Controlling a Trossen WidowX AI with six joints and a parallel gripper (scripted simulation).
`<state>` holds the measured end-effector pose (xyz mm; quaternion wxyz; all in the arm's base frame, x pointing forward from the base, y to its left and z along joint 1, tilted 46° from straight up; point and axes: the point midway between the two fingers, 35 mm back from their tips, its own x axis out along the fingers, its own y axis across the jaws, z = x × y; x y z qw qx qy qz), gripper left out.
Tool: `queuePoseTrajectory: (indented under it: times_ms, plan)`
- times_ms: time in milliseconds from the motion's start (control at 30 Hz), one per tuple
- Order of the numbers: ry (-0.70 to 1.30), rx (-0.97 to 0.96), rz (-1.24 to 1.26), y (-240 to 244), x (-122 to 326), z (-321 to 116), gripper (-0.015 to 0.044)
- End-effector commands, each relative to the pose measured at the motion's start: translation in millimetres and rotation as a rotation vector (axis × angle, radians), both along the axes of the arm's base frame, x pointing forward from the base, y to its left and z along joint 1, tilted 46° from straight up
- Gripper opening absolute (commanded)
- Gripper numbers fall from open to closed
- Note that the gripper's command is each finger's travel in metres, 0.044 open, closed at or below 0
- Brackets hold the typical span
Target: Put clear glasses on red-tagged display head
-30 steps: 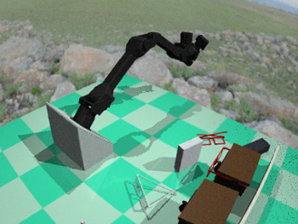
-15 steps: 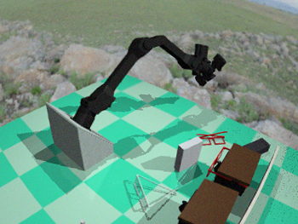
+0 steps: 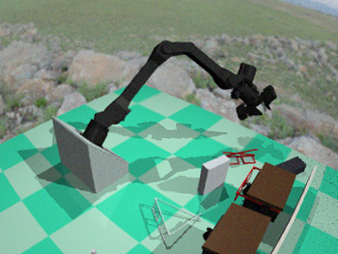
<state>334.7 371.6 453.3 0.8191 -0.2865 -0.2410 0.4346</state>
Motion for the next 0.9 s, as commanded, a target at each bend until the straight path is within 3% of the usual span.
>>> queuePoseTrajectory:
  times_ms: [0,467,867]
  plan:
    - [0.089,-0.032,-0.041,-19.0,25.7,-25.8,0.0200]
    - [0.484,-0.082,-0.257,-129.6,108.2,-128.5,0.0200]
    - [0.891,-0.013,-0.447,-237.8,130.7,-219.4,0.0200]
